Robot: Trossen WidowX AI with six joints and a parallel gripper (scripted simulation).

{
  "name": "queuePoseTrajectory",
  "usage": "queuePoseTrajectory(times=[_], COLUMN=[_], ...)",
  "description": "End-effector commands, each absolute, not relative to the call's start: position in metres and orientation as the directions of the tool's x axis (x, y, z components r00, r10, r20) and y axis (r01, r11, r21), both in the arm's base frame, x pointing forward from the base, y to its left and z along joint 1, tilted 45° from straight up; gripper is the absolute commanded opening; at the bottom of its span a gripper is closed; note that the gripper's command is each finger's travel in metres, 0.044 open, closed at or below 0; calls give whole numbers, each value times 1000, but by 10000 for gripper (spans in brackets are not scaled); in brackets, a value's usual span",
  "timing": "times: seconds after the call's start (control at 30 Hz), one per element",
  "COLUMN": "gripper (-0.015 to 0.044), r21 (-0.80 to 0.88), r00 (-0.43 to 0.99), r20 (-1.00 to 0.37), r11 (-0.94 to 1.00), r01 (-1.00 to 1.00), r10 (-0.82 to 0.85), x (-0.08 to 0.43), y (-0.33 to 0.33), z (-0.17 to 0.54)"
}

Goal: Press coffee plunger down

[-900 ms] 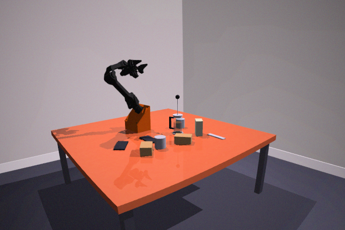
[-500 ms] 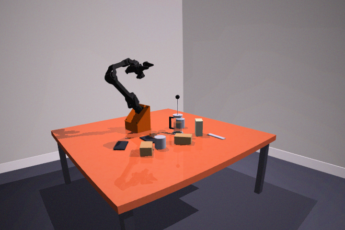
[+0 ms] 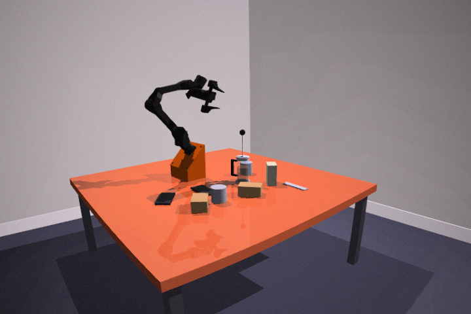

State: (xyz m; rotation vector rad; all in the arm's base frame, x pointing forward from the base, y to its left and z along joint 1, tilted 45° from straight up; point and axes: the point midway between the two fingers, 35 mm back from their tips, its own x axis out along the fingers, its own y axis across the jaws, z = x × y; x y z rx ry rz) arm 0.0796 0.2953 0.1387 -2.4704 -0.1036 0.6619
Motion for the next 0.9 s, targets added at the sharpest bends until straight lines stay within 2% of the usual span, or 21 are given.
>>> queuePoseTrajectory(times=[0.0, 0.17, 0.33, 0.67, 0.87], gripper=[440, 440, 440, 440, 440], r21=[-829, -799, -647, -639, -640], r00=[839, 818, 803, 805, 807], r20=[-536, -572, -595, -592, -591], r11=[-247, 188, 573, 592, 593], r01=[-502, -572, -503, -491, -488], r10=[94, 56, 33, 28, 27], x=[141, 176, 209, 215, 215], y=[289, 281, 270, 227, 226], z=[104, 92, 82, 41, 43])
